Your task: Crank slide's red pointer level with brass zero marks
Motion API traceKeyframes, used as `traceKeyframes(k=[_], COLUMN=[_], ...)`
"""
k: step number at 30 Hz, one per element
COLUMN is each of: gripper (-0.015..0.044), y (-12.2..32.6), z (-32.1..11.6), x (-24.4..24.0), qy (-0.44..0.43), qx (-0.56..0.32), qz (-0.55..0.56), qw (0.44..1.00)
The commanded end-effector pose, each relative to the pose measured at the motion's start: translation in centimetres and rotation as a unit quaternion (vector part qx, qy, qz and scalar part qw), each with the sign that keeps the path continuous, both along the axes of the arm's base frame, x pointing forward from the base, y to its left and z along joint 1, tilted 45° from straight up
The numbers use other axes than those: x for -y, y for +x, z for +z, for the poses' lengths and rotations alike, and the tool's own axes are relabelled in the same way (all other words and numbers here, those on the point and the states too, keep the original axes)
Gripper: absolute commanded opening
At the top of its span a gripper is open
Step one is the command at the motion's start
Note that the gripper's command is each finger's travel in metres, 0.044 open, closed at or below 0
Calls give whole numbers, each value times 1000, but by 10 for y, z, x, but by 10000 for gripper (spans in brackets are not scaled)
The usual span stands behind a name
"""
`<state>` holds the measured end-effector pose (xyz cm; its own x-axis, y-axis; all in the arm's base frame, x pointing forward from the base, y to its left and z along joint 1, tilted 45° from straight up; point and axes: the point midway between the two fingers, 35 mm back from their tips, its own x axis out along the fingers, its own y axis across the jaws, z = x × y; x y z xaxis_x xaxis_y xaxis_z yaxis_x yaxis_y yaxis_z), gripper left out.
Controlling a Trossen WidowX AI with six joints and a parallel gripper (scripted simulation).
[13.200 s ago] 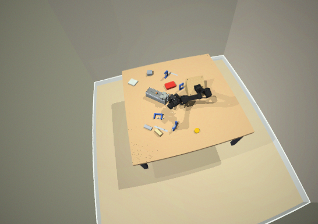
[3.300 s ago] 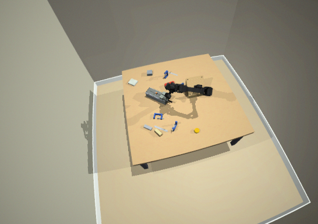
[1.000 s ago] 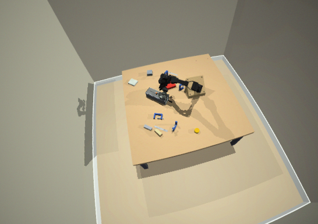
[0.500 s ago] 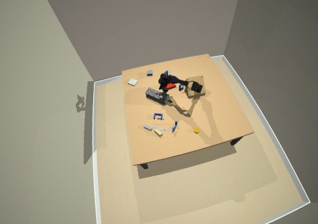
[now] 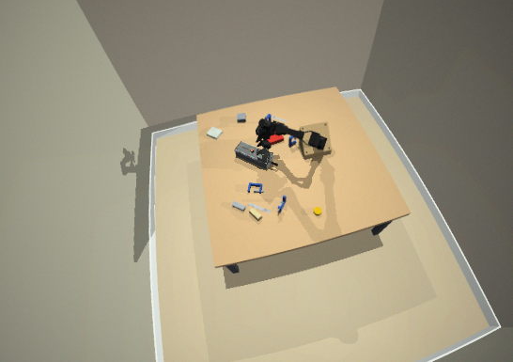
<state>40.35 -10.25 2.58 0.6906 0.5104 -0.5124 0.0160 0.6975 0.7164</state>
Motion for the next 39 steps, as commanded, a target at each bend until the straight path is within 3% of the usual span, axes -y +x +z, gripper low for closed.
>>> traceKeyframes(k=[1,7,9,26,39], gripper=[263,420,440,0,0], y=[0,0,0,0,0], z=[0,0,0,0,0], x=[0,0,0,0,0], qy=[0,0,0,0,0], qx=[0,0,0,0,0], qz=[0,0,0,0,0], qw=[1000,1000,1000,1000,1000])
